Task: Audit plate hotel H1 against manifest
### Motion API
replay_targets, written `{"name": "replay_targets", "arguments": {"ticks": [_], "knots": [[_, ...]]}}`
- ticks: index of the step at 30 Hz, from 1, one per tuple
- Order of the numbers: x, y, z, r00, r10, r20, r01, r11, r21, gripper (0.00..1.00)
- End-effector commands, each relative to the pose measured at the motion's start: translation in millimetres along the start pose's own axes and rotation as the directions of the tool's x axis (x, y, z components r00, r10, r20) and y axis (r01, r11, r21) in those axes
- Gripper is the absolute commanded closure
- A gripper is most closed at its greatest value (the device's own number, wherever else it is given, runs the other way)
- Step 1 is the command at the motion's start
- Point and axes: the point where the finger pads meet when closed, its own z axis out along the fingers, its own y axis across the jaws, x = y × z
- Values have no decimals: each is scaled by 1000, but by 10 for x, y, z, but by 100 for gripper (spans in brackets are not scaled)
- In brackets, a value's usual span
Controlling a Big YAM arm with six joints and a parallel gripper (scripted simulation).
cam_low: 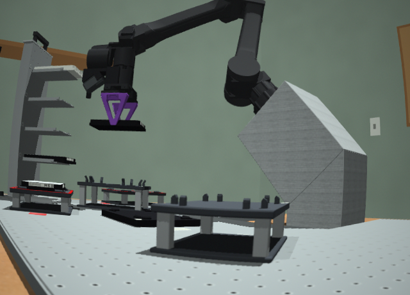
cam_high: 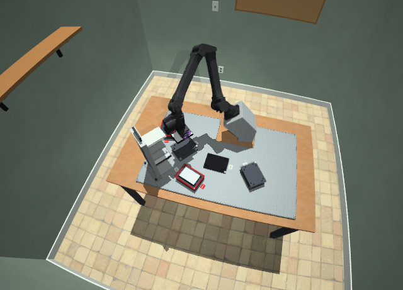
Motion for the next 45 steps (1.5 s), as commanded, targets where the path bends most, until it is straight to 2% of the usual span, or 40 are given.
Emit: {"name": "replay_targets", "arguments": {"ticks": [1,14,17,26,28,30,31,45], "knots": [[-7,7,74,1000,-19,7,19,1000,-1,14],[7,8,424,1000,-20,6,20,1000,0,14],[-4,29,431,1000,-25,13,25,1000,-3,14],[15,7,693,1000,-21,6,21,1000,0,14],[4,49,687,999,-31,12,31,1000,-4,14],[-52,36,591,999,-23,43,24,1000,-7,14],[-94,-2,608,999,-9,31,9,1000,-2,14],[-103,-9,608,999,-9,31,9,1000,-2,14]]}}
